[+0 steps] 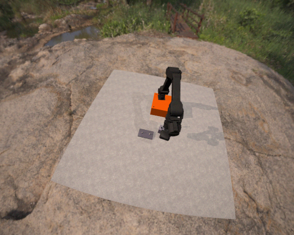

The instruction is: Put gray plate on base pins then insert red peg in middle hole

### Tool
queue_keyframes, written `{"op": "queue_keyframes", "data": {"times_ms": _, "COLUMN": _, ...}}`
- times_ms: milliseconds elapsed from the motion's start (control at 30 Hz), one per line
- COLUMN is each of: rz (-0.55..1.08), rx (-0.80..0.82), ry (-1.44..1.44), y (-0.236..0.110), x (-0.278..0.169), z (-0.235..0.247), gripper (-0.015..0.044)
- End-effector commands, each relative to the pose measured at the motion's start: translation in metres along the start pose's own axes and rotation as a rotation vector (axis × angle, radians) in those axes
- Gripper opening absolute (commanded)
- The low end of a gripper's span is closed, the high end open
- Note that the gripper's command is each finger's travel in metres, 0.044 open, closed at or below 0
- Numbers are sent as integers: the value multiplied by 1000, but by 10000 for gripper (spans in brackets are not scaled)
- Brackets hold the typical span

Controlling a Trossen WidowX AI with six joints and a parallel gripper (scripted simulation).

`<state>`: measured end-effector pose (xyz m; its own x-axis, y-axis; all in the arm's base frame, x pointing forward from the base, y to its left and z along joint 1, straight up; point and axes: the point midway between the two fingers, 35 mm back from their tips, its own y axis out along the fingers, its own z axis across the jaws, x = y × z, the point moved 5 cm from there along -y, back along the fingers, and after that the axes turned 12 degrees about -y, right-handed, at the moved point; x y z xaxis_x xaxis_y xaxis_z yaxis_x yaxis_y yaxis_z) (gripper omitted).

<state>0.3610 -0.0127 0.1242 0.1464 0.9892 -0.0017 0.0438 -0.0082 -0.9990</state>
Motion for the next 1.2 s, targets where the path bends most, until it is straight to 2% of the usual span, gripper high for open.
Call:
{"op": "queue_keyframes", "data": {"times_ms": 0, "rz": -2, "rx": 6, "ry": -15, "y": 7, "x": -11, "z": 0, "gripper": 0}}
{"op": "queue_keyframes", "data": {"times_ms": 1167, "rz": 6, "rx": 10, "ry": -107, "y": 56, "x": -114, "z": 13, "gripper": 0}}
